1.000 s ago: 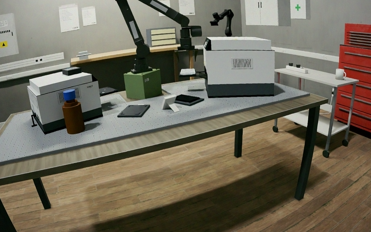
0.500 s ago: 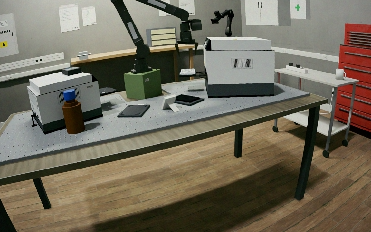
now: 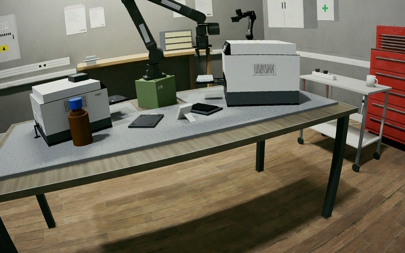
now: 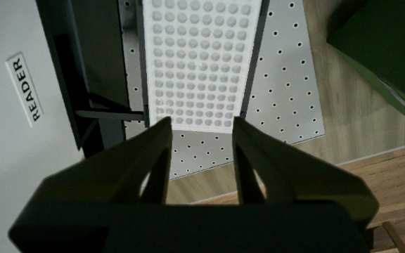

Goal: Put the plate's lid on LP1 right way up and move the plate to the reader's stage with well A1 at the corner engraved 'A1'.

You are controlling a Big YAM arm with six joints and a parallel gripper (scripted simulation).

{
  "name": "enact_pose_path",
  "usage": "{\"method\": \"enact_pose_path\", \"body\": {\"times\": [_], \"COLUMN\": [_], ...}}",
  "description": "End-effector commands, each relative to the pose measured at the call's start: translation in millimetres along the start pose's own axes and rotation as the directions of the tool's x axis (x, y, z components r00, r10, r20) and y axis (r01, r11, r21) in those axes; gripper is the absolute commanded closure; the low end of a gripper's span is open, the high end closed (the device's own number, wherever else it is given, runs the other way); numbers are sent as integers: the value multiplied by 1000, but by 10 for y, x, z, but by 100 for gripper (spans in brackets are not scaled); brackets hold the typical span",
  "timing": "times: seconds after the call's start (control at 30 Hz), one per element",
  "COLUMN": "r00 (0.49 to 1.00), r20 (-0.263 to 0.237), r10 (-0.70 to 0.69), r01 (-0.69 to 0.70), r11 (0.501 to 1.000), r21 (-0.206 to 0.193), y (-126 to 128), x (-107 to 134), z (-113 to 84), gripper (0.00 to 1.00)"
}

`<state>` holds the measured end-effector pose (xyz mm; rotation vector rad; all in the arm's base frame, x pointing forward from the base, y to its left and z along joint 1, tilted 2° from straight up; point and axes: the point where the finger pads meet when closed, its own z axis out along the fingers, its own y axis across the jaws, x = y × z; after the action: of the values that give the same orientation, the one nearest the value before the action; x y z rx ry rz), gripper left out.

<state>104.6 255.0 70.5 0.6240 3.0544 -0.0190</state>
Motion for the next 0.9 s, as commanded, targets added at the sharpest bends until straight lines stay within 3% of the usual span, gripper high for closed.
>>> {"method": "enact_pose_path", "body": {"times": [0.0,0.23,0.5,0.87], "r00": [999,995,994,978], "r20": [-1,9,10,11], "r10": [-47,-101,-113,-208], "r01": [46,101,114,209], "r11": [998,993,991,978], "r21": [-37,-64,-64,-29], "y": [60,69,17,-391], "x": [-152,-493,-751,-1112], "z": [-125,-306,-281,-190], "gripper": [100,100,100,100]}}
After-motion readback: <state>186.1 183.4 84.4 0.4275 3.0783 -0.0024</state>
